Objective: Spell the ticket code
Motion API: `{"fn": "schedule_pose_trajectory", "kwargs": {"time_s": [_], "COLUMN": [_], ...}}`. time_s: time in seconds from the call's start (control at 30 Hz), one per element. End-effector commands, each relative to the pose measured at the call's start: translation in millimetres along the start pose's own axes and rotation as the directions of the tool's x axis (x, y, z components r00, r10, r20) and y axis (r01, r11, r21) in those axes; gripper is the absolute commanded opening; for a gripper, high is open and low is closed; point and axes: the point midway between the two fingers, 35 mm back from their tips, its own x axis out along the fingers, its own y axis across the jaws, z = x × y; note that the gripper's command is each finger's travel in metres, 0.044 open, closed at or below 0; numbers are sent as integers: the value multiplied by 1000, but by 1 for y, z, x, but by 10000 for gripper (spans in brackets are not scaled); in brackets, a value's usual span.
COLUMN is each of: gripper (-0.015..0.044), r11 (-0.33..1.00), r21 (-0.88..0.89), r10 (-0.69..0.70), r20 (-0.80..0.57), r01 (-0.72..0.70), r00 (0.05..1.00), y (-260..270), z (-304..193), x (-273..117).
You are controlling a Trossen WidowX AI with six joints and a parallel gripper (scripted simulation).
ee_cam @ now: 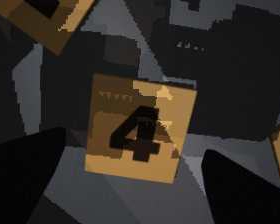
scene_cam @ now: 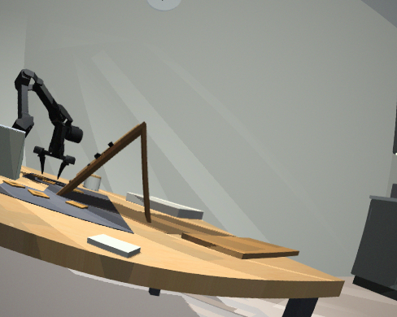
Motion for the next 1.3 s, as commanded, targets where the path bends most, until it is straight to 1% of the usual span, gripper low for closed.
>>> {"fn": "schedule_pose_trajectory", "kwargs": {"time_s": [0.0,0.23,0.6,0.93,1.27], "gripper": [340,340,340,340,273], "r11": [1000,1000,1000,1000,1000], "r21": [4,4,4,4,4], "r10": [-2,-2,-1,-1,-1], "r20": [-2,-2,-1,-1,-1], "r01": [2,2,1,1,1], "r00": [1000,1000,1000,1000,1000], "y": [0,0,0,0,0], "z": [-1,-1,-1,-1,-1], "x": [2,5,21,21,21]}}
